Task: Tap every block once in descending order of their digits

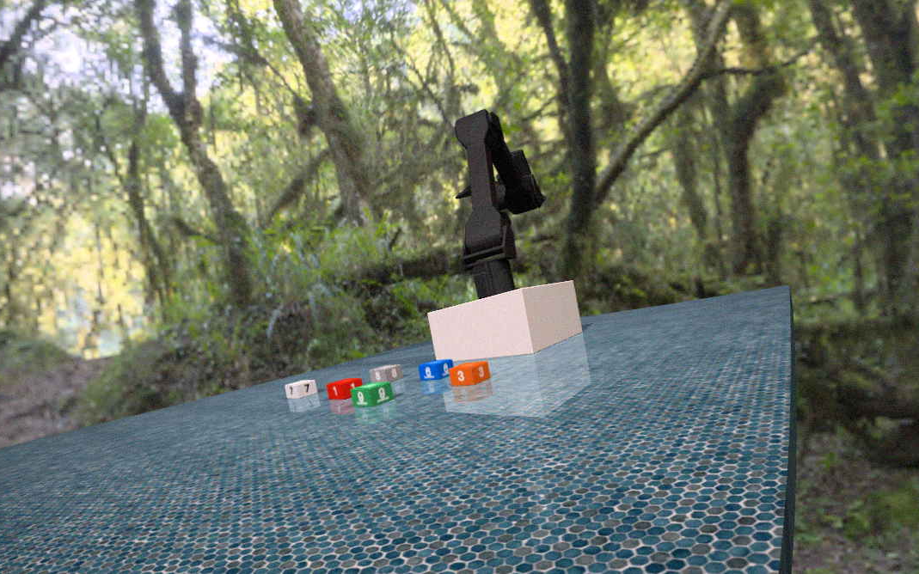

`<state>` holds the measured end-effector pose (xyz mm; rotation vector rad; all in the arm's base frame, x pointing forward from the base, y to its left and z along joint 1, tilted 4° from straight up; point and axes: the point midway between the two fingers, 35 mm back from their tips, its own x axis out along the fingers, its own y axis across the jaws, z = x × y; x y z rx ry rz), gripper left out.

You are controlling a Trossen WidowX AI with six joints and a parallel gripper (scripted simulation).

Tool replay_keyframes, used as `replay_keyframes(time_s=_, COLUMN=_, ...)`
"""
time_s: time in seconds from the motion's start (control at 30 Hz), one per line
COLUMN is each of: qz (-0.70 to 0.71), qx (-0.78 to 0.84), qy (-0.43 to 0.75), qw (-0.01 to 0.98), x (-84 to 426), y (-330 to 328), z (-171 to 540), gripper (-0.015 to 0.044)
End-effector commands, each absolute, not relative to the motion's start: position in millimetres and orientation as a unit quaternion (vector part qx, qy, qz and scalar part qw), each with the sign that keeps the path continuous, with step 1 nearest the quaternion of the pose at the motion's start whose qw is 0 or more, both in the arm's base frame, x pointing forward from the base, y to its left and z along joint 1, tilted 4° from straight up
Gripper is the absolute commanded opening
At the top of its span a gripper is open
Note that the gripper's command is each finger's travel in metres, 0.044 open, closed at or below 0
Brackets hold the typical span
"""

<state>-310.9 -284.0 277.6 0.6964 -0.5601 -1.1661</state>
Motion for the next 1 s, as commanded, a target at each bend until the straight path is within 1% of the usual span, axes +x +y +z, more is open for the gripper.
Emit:
replay_keyframes(time_s=0.0, qz=-0.534, qx=0.313, qy=-0.255, qw=0.743, x=-310, y=-285, z=279, gripper=0.04)
replay_keyframes(time_s=0.1, qz=-0.532, qx=0.288, qy=-0.257, qw=0.754, x=-294, y=-311, z=287, gripper=0.04)
replay_keyframes(time_s=0.2, qz=-0.5, qx=0.307, qy=-0.262, qw=0.766, x=-256, y=-356, z=286, gripper=0.04)
replay_keyframes(time_s=0.33, qz=-0.472, qx=0.332, qy=-0.259, qw=0.775, x=-208, y=-397, z=282, gripper=0.04)
replay_keyframes(time_s=0.53, qz=-0.437, qx=0.375, qy=-0.232, qw=0.784, x=-123, y=-444, z=268, gripper=0.04)
replay_keyframes(time_s=0.77, qz=-0.407, qx=0.421, qy=-0.17, qw=0.793, x=-14, y=-469, z=244, gripper=0.04)
replay_keyframes(time_s=0.97, qz=-0.383, qx=0.45, qy=-0.088, qw=0.802, x=81, y=-461, z=218, gripper=0.04)
